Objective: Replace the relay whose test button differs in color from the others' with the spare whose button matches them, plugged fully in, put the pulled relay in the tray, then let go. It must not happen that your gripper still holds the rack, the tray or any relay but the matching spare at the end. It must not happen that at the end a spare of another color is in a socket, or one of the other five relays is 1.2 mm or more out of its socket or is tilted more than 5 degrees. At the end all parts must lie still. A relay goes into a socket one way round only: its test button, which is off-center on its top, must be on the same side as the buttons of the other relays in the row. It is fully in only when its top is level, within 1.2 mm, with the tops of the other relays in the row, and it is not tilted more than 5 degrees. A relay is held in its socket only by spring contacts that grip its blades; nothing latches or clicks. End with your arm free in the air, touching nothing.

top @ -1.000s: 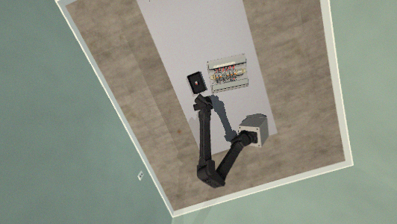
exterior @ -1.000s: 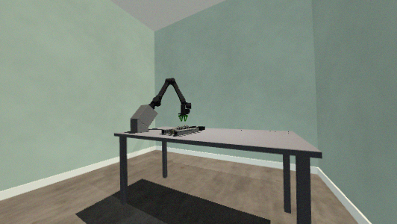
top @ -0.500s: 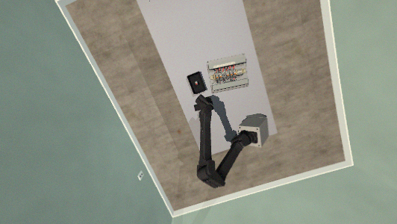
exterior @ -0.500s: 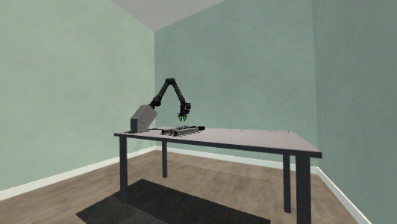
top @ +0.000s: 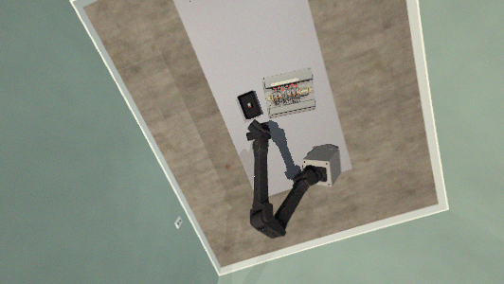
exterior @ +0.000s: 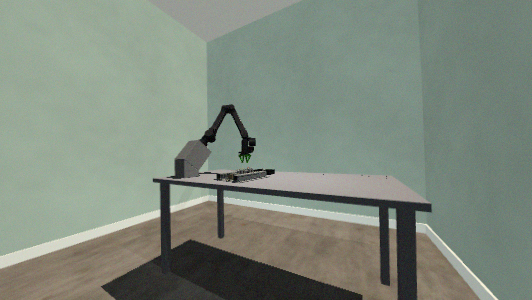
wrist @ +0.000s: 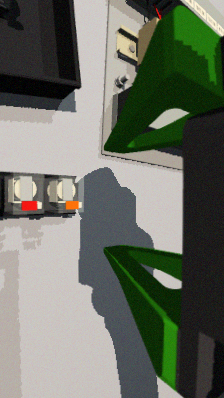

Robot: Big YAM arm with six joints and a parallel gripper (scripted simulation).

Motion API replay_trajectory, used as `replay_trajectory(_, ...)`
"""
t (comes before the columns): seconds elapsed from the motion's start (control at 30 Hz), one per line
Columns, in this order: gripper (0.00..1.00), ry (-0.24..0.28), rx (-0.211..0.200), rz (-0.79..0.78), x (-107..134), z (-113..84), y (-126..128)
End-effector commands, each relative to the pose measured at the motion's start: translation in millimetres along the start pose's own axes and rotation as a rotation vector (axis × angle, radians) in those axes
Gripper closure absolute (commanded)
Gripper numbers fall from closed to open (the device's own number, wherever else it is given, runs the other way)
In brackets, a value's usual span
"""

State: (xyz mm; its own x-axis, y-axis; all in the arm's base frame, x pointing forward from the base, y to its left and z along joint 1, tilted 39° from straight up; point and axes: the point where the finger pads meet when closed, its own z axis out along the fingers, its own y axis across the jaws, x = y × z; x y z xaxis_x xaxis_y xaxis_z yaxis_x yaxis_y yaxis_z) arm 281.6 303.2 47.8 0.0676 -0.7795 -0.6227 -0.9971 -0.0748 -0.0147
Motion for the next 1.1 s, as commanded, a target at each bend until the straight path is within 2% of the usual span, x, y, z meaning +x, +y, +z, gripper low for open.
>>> replay_trajectory(0.0, 0.41, -0.035, 0.056, -0.025, -12.0, -14.5, -20.7)
replay_trajectory(0.6, 0.41, -0.034, 0.056, -0.025, -13.8, -15.0, -22.6)
replay_trajectory(1.07, 0.41, -0.016, 0.03, -0.004, -6.2, -11.4, -15.8)
